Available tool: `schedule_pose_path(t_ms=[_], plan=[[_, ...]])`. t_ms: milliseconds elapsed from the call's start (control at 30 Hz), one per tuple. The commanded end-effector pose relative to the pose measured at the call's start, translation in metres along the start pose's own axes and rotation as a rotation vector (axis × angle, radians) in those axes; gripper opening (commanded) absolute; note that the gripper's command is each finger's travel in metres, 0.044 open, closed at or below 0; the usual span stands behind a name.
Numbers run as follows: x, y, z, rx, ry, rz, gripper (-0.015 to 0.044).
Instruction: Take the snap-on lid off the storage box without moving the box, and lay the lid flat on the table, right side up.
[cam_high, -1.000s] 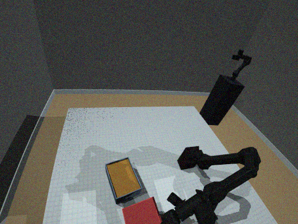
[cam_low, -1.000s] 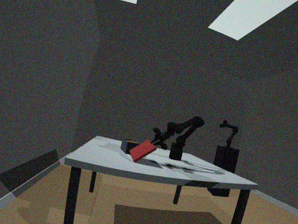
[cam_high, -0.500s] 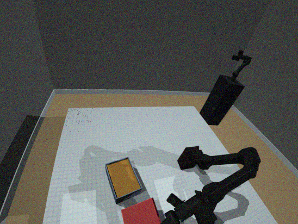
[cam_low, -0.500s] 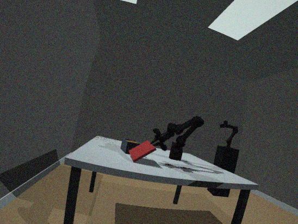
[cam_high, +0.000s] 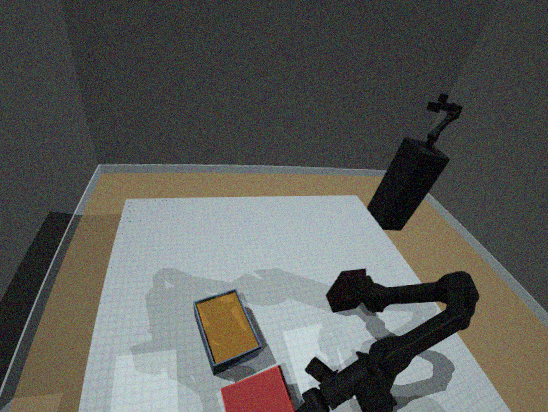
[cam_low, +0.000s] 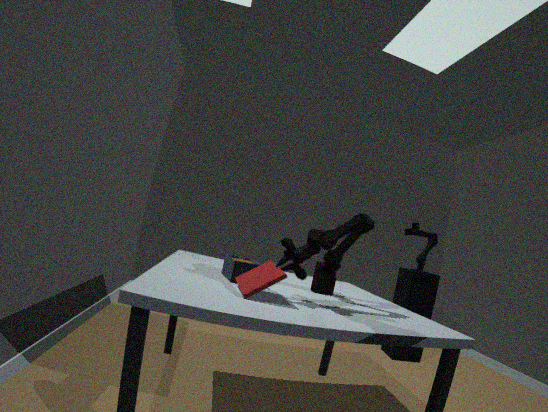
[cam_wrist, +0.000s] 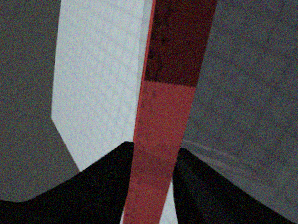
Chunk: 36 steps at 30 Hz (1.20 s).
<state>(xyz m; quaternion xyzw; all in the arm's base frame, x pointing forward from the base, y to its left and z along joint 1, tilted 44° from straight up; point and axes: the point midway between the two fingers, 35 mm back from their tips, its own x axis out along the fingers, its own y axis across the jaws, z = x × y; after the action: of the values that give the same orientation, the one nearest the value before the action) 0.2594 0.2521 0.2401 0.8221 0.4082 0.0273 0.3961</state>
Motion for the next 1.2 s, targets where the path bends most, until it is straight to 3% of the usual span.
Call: schedule_pose_path(t_ms=[0,1167], plan=[[0.005,-0.011,0.003,-0.003,-0.006,-0.029,0.0000],[0.023,-0.034,0.003,-0.002,-0.005,-0.030,0.0000]])
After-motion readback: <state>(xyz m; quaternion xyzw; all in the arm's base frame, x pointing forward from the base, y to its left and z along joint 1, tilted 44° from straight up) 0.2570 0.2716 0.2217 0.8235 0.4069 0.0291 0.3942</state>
